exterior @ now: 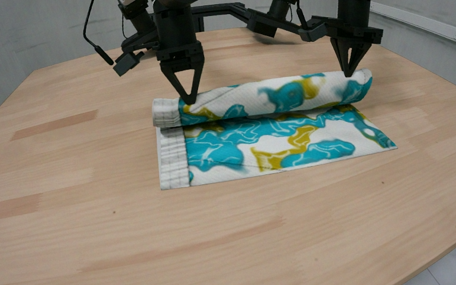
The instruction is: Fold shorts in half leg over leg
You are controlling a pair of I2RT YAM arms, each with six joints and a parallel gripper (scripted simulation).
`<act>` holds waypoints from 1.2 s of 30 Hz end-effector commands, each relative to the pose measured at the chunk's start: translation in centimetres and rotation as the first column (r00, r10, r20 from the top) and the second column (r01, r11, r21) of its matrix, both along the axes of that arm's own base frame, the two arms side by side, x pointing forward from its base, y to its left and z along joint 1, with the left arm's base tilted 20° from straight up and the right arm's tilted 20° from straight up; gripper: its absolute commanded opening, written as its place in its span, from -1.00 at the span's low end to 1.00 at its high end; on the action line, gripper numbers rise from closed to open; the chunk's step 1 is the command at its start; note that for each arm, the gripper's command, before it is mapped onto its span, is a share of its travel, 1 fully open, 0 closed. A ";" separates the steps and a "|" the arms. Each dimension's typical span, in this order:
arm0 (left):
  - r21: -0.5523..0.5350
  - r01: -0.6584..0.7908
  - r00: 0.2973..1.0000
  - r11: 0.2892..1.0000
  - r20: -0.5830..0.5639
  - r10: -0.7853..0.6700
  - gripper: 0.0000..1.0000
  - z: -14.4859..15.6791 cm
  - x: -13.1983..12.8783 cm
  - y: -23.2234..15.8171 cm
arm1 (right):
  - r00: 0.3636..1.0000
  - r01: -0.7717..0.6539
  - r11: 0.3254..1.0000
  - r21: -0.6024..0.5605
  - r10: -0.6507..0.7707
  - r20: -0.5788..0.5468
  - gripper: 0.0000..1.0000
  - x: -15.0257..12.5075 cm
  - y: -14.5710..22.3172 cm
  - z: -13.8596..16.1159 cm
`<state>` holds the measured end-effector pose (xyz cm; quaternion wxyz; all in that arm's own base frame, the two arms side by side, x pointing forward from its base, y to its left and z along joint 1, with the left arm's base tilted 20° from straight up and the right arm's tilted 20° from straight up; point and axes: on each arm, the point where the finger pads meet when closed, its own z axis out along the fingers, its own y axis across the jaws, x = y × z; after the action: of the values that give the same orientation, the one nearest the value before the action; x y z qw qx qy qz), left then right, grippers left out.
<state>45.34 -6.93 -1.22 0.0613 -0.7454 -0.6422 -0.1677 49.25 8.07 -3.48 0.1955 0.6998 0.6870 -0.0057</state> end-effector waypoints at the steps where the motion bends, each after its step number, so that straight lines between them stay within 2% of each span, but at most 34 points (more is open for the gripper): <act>1: 0.000 -0.001 0.997 1.000 0.071 0.001 -1.00 3.1 1.4 0.1 | 0.998 0.005 1.000 -0.003 -0.004 0.058 -1.00 1.5 -0.5 2.4; 2: 0.005 0.022 0.996 1.000 0.084 -0.022 -1.00 0.3 2.9 0.3 | 0.998 0.005 1.000 -0.003 -0.004 0.058 -1.00 1.5 -0.5 2.4; 3: 0.004 0.026 0.995 1.000 0.097 -0.027 -1.00 0.1 3.4 0.3 | 0.998 0.005 1.000 -0.003 -0.004 0.058 -1.00 1.5 -0.5 2.4; 4: 0.009 0.007 0.998 1.000 0.058 -0.008 -1.00 -0.1 2.3 0.6 | 1.000 0.008 1.000 -0.016 -0.008 0.010 -1.00 1.2 -0.7 0.1; 6: 0.009 0.007 0.998 1.000 0.058 -0.008 -1.00 -0.1 2.3 0.6 | 1.000 0.008 1.000 -0.016 -0.008 0.010 -1.00 1.2 -0.7 0.1; 7: 0.007 0.037 0.994 0.999 0.104 -0.038 -1.00 -0.5 3.9 0.5 | 1.000 0.020 1.000 -0.021 -0.021 -0.016 -1.00 1.4 -1.0 -0.5; 8: 0.006 0.042 0.992 0.999 0.118 -0.042 -1.00 -0.8 4.5 0.5 | 0.999 0.025 0.999 -0.021 -0.026 -0.020 -1.00 1.7 -1.1 -0.8; 14: 0.008 0.062 0.988 0.998 0.140 -0.062 -1.00 -2.7 6.1 1.1 | 0.997 0.057 0.998 -0.027 -0.059 -0.052 -1.00 3.5 -1.9 -2.3; 15: 0.007 0.044 0.991 0.999 0.125 -0.044 -1.00 -1.6 5.3 1.1 | 0.997 0.058 0.998 -0.024 -0.059 -0.041 -1.00 3.8 -1.8 -2.3; 17: -0.001 0.054 0.984 0.999 0.168 -0.053 -1.00 0.1 6.0 0.5 | 0.999 0.054 0.998 -0.010 -0.054 0.008 -1.00 4.6 -1.4 -0.7; 19: 0.000 0.053 0.985 0.999 0.165 -0.052 -1.00 0.0 5.9 0.6 | 0.998 0.057 0.998 -0.003 -0.057 0.032 -1.00 4.9 -1.4 0.5; 24: 0.001 0.051 0.986 0.999 0.157 -0.050 -1.00 0.0 5.7 0.7 | 0.998 0.057 0.998 -0.003 -0.057 0.033 -1.00 4.9 -1.5 0.6; 25: 0.018 0.056 0.995 0.998 0.077 -0.057 -1.00 -3.4 5.4 1.5 | 0.998 0.057 0.998 -0.003 -0.057 0.034 -1.00 5.0 -1.5 0.6; 30: 0.018 0.062 0.997 0.998 0.050 -0.063 -1.00 -5.2 6.9 1.9 | 0.998 0.057 0.998 -0.002 -0.057 0.037 -1.00 5.1 -1.4 0.7; 31: 0.018 0.063 0.997 0.998 0.046 -0.063 -1.00 -5.5 7.2 2.0 | 0.999 0.028 1.000 -0.013 -0.028 0.030 -1.00 5.4 -1.8 -3.1; 32: 0.024 0.063 0.997 0.998 0.043 -0.064 -1.00 -5.7 7.6 2.2 | 0.999 0.025 1.000 -0.015 -0.025 0.026 -1.00 5.2 -2.0 -3.7; 36: 0.008 0.064 0.990 0.998 0.127 -0.065 -1.00 -2.3 8.5 0.5 | 0.997 0.017 1.000 -0.008 -0.017 0.071 -1.00 6.4 -2.3 -4.4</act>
<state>51.98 -5.13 -7.77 0.0469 -0.7594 -0.6215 -0.1870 54.05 6.97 -7.06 0.1995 0.7073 0.6782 -0.0015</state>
